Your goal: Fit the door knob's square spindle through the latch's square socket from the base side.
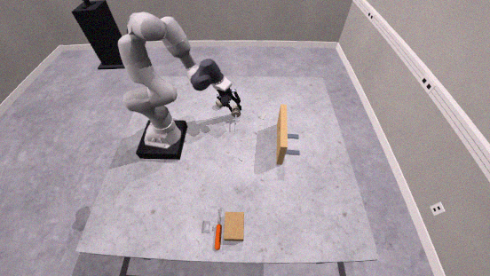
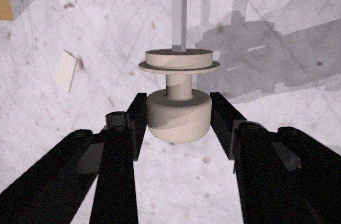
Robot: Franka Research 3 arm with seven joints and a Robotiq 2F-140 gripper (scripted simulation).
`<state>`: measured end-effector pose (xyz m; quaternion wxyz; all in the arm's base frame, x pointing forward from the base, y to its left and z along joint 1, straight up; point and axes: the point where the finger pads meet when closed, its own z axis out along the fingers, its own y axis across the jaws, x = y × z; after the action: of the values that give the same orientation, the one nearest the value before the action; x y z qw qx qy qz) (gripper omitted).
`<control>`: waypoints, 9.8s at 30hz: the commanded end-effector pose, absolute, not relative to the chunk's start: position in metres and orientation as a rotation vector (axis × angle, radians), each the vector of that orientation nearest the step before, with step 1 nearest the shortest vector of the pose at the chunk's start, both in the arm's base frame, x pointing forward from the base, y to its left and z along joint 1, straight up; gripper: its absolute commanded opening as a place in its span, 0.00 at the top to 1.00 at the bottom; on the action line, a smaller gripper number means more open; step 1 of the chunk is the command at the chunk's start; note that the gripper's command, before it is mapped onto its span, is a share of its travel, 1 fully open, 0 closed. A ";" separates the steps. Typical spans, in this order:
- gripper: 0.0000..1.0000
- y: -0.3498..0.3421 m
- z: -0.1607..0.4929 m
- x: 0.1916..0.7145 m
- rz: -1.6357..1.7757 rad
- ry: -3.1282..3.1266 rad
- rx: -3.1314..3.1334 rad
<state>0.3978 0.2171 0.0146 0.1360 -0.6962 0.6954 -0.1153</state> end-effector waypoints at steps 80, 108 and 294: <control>0.58 0.213 0.060 0.398 -0.333 1.897 -2.224; 0.58 0.163 0.066 0.427 -0.260 1.663 -2.506; 0.58 0.003 0.087 0.521 0.127 0.211 -3.356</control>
<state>0.5199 0.0045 0.0855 -0.1105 -0.9912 0.0624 0.0388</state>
